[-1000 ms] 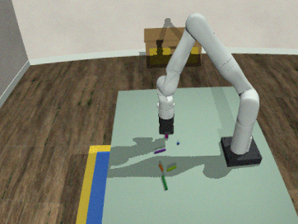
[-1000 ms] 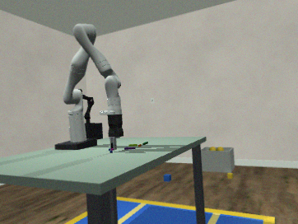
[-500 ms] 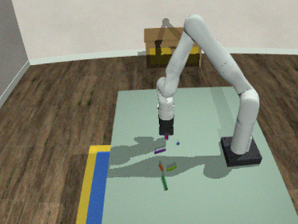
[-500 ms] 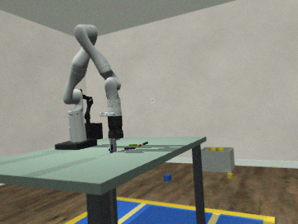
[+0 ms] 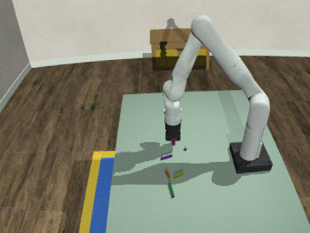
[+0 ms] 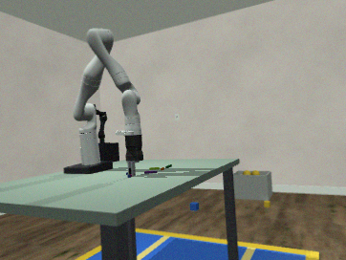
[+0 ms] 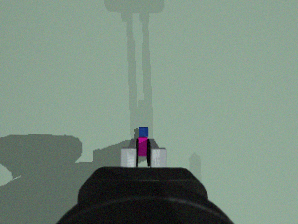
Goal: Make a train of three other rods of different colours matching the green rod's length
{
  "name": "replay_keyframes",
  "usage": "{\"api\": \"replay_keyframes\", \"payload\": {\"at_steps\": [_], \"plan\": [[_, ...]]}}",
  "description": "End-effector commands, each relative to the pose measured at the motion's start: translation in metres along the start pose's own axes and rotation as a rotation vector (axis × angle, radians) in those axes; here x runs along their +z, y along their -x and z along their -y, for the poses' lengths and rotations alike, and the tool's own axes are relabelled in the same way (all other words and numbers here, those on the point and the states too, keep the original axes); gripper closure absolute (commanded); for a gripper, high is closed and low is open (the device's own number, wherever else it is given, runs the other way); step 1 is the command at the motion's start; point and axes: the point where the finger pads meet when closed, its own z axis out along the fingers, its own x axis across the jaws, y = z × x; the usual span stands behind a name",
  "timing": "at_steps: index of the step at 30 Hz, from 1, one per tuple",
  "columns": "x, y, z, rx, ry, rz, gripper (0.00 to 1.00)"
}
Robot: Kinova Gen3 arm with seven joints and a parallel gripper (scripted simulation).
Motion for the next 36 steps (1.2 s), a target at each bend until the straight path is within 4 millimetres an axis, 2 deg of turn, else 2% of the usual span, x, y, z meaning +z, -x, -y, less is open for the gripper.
{"api": "replay_keyframes", "payload": {"at_steps": [1, 20, 21, 25, 26, 28, 29, 31, 32, 34, 35, 36], "plan": [[0.0007, 0.0000, 0.0002, -0.007, -0.002, 0.002, 0.76], [0.0007, 0.0000, 0.0002, -0.007, -0.002, 0.002, 0.76], [0.0007, 0.0000, 0.0002, -0.007, -0.002, 0.002, 0.70], [0.0007, 0.0000, 0.0002, -0.007, -0.002, 0.002, 0.70], [0.0007, 0.0000, 0.0002, -0.007, -0.002, 0.002, 0.64], [0.0007, 0.0000, 0.0002, -0.007, -0.002, 0.002, 0.64], [0.0007, 0.0000, 0.0002, -0.007, -0.002, 0.002, 0.58], [0.0007, 0.0000, 0.0002, -0.007, -0.002, 0.002, 0.58], [0.0007, 0.0000, 0.0002, -0.007, -0.002, 0.002, 0.52], [0.0007, 0.0000, 0.0002, -0.007, -0.002, 0.002, 0.52], [0.0007, 0.0000, 0.0002, -0.007, -0.002, 0.002, 0.46], [0.0007, 0.0000, 0.0002, -0.007, -0.002, 0.002, 0.46]]}}
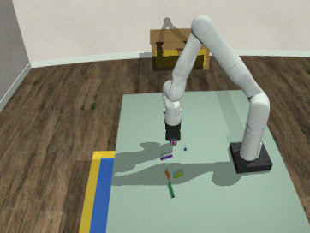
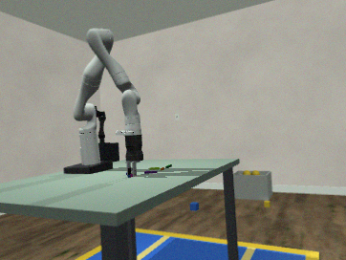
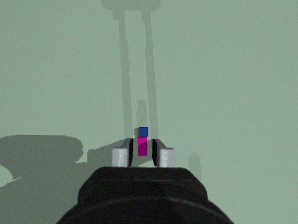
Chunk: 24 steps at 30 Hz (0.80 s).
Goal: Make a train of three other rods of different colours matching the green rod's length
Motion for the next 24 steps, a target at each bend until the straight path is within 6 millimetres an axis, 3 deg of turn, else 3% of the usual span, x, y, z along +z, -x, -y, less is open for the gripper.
{"api": "replay_keyframes", "payload": {"at_steps": [1, 14, 24], "plan": [[0.001, 0.000, 0.000, -0.007, -0.002, 0.002, 0.46], [-0.002, 0.000, 0.000, -0.006, -0.002, 0.003, 0.46], [-0.032, 0.000, 0.000, -0.006, -0.002, 0.002, 0.46]]}}
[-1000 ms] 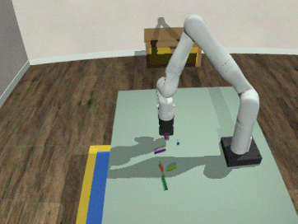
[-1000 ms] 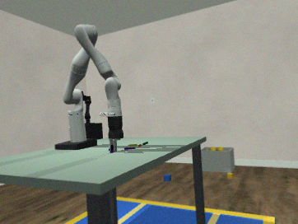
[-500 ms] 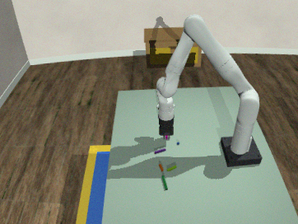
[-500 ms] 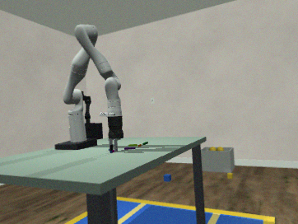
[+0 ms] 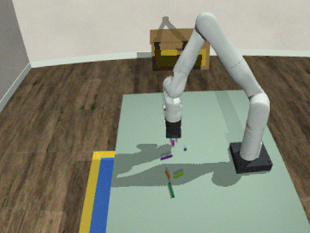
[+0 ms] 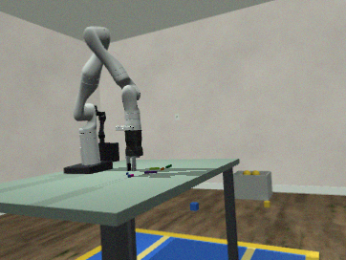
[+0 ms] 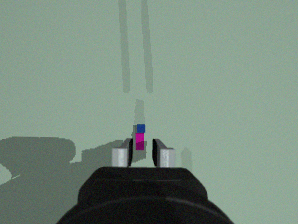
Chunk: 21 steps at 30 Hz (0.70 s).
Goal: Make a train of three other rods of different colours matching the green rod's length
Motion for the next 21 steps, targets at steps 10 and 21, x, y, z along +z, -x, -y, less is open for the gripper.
{"api": "replay_keyframes", "payload": {"at_steps": [10, 21], "plan": [[-0.060, 0.002, 0.003, 0.006, -0.001, 0.010, 0.46], [-0.068, 0.002, 0.003, 0.006, -0.001, 0.010, 0.00]]}}
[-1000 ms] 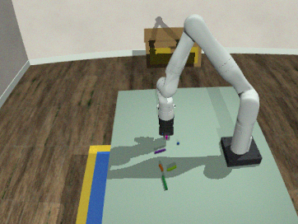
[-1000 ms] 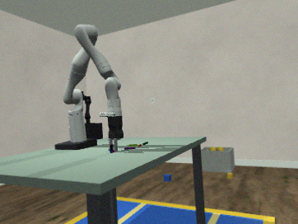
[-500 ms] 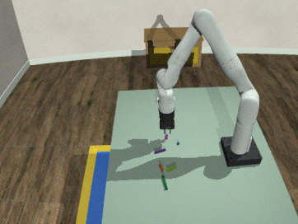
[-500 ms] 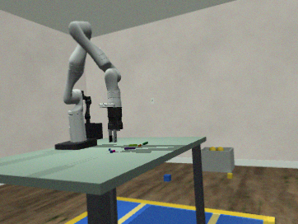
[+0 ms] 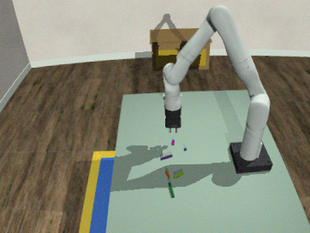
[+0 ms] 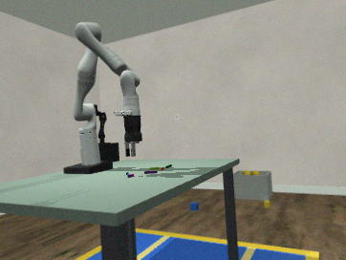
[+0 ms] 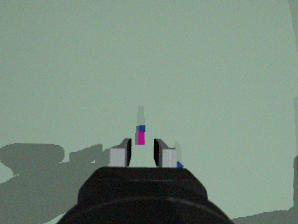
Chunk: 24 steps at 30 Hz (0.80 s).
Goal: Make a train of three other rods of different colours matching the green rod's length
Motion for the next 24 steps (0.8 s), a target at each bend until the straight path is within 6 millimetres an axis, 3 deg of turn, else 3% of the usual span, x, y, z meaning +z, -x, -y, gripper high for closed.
{"api": "replay_keyframes", "payload": {"at_steps": [1, 24], "plan": [[-0.0030, 0.0008, -0.0001, 0.001, 0.003, 0.002, 0.00], [-0.0026, 0.0009, -0.0018, -0.017, 0.003, 0.001, 0.00]]}}
